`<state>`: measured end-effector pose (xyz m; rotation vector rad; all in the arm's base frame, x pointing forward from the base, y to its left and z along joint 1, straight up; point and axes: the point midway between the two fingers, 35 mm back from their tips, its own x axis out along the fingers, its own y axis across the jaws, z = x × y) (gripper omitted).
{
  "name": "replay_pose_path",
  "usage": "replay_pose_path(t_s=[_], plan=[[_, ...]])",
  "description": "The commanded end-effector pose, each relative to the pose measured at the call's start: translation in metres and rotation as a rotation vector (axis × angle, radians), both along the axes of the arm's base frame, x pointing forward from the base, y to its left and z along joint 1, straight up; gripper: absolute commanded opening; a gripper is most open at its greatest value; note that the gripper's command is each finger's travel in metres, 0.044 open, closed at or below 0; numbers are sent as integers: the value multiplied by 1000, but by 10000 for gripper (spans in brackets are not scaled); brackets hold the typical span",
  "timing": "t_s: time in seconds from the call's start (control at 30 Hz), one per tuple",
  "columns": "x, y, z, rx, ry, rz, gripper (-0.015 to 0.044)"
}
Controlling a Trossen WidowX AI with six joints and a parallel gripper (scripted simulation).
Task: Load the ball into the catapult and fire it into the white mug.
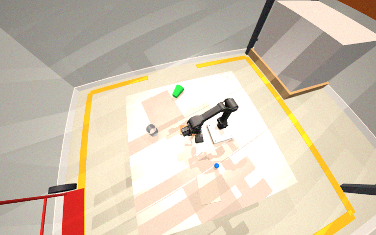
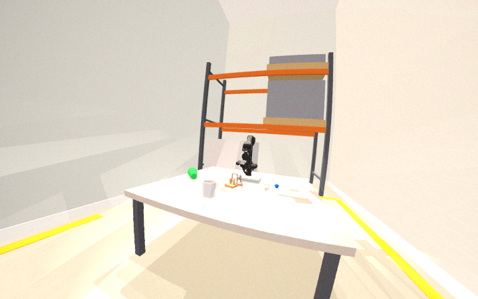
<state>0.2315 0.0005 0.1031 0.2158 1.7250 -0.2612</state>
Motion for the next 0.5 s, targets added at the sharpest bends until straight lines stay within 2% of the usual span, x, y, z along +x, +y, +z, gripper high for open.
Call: replay_pose_path(t_s=[0.0, 0.47], plan=[[-7, -14, -5, 13, 38, -7, 0], [-32, -63, -14, 89, 128, -36, 0]])
